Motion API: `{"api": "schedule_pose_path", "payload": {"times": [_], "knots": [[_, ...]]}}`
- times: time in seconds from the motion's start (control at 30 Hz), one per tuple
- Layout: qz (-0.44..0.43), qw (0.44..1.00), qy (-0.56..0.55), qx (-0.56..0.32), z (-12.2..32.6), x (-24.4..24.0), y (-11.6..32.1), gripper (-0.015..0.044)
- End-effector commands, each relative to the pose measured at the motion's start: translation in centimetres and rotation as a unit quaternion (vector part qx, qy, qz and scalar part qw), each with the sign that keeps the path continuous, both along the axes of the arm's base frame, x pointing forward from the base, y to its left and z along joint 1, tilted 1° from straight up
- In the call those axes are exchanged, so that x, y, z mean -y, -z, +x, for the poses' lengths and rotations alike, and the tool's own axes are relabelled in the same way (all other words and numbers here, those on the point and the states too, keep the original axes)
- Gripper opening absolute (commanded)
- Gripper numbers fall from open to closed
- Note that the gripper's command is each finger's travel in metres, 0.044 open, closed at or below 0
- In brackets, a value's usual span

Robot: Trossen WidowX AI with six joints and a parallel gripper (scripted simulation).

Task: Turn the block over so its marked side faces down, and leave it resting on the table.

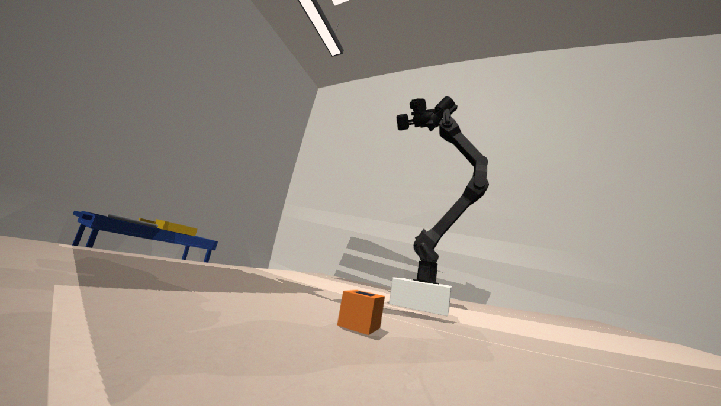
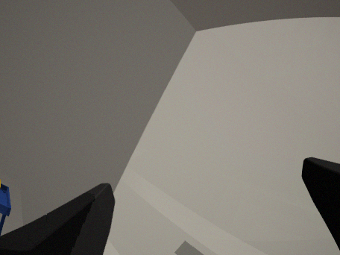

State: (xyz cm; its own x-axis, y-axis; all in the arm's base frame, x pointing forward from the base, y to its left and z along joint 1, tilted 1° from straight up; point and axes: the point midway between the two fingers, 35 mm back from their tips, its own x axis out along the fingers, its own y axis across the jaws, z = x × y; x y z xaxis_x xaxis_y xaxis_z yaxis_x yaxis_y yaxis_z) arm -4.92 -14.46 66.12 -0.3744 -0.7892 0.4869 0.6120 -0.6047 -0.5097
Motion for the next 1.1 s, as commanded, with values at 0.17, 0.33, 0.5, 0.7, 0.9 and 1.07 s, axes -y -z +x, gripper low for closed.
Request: {"api": "schedule_pose_path", "payload": {"times": [0.17, 0.33, 0.5, 0.7, 0.9, 1.07], "knots": [[0.104, 0.981, -0.162, -0.037, 8.8, 8.9, 4.5, 0.0440], [0.144, 0.963, -0.222, -0.048, 12.8, 11.2, 6.7, 0.0440], [0.209, 0.926, -0.307, -0.062, 19.1, 13.3, 10.5, 0.0440], [0.271, 0.879, -0.389, -0.052, 25.9, 13.8, 15.1, 0.0440], [0.372, 0.806, -0.454, -0.076, 33.3, 12.8, 22.1, 0.0440], [0.449, 0.739, -0.494, -0.088, 38.5, 10.1, 27.8, 0.0440]]}}
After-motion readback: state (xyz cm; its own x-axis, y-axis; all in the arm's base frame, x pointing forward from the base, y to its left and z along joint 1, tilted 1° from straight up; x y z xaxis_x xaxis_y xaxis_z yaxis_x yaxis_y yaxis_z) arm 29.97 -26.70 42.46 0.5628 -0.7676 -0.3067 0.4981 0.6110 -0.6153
